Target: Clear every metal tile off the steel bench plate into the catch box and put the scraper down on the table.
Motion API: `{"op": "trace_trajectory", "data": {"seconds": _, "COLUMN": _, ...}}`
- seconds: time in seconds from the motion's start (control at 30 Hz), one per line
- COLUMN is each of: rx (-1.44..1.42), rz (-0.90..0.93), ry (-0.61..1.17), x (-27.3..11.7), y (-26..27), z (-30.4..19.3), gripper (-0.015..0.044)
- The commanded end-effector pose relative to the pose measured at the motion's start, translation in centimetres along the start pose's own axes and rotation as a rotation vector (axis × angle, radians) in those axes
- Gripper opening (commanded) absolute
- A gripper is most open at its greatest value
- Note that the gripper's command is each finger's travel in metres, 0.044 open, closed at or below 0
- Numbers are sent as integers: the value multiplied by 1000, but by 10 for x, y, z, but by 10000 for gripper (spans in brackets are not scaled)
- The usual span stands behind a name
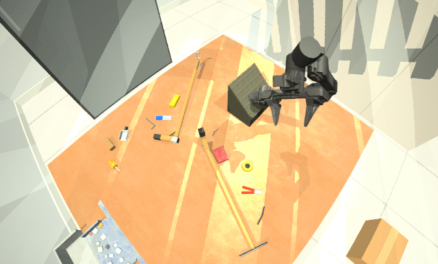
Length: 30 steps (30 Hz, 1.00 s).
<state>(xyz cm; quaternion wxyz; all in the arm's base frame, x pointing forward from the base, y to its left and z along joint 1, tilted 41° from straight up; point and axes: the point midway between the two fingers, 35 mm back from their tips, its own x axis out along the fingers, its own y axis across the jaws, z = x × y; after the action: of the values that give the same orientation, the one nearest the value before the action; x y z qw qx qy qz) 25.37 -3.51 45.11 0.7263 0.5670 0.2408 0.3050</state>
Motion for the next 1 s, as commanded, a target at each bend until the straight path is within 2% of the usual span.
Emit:
{"op": "trace_trajectory", "data": {"seconds": 0.0, "rx": -64, "rz": 1, "ry": -4, "x": -1, "y": -4, "z": -6, "gripper": 440}}
{"op": "trace_trajectory", "data": {"seconds": 0.97, "rx": -437, "rz": -17, "ry": -40, "x": -9, "y": -64, "z": -34, "gripper": 440}}
